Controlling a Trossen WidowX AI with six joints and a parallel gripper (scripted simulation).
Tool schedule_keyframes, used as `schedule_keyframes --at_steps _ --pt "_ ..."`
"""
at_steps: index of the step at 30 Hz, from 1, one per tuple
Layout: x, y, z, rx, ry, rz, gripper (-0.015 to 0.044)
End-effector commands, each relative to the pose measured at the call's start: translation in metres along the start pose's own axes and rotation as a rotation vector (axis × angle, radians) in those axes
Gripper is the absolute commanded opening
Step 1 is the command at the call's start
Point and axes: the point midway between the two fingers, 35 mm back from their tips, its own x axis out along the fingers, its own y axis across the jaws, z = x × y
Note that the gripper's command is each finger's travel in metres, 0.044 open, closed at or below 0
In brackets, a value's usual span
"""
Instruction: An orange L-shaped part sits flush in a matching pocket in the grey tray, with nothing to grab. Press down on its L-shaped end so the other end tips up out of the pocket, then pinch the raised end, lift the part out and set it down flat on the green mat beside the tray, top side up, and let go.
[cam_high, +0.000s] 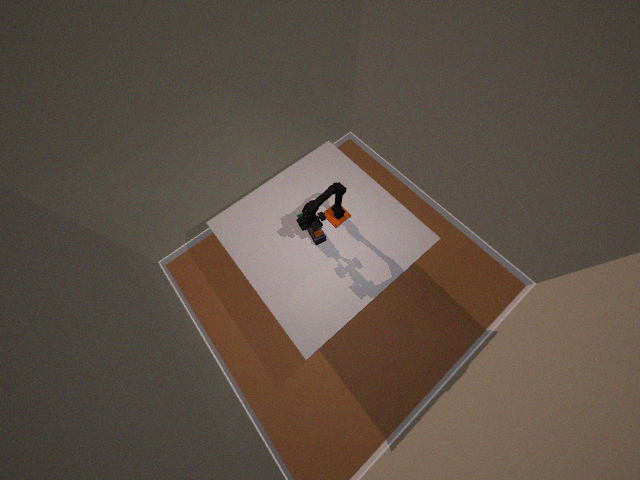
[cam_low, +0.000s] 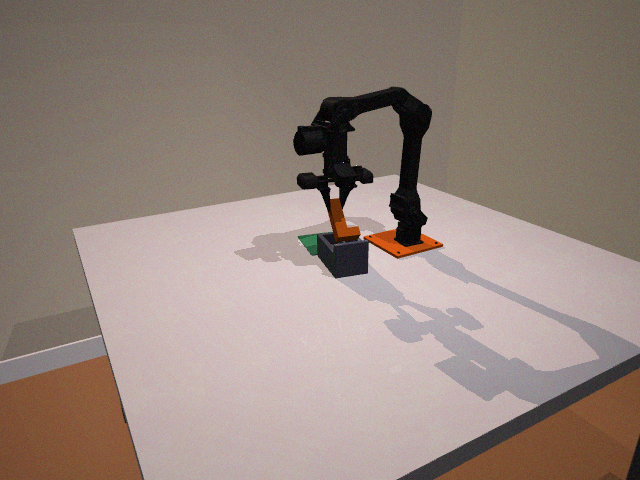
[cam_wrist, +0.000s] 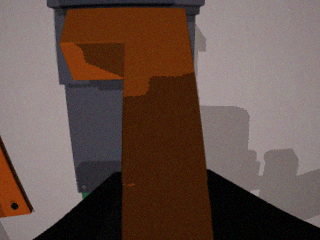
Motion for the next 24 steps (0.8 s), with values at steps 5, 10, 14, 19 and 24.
schedule_keyframes --at_steps 5,10,14,19,24 --pt "-0.005 0.0 0.0 -0.003 -0.003 0.002 0.0" --pt "-0.005 0.001 -0.009 -0.003 -0.002 0.002 0.0" --pt "-0.004 0.001 -0.023 -0.004 -0.001 0.002 0.0" --pt "-0.003 0.002 -0.044 -0.004 0.001 0.002 0.0" --pt "-0.003 0.004 -0.063 -0.004 0.003 0.002 0.0"
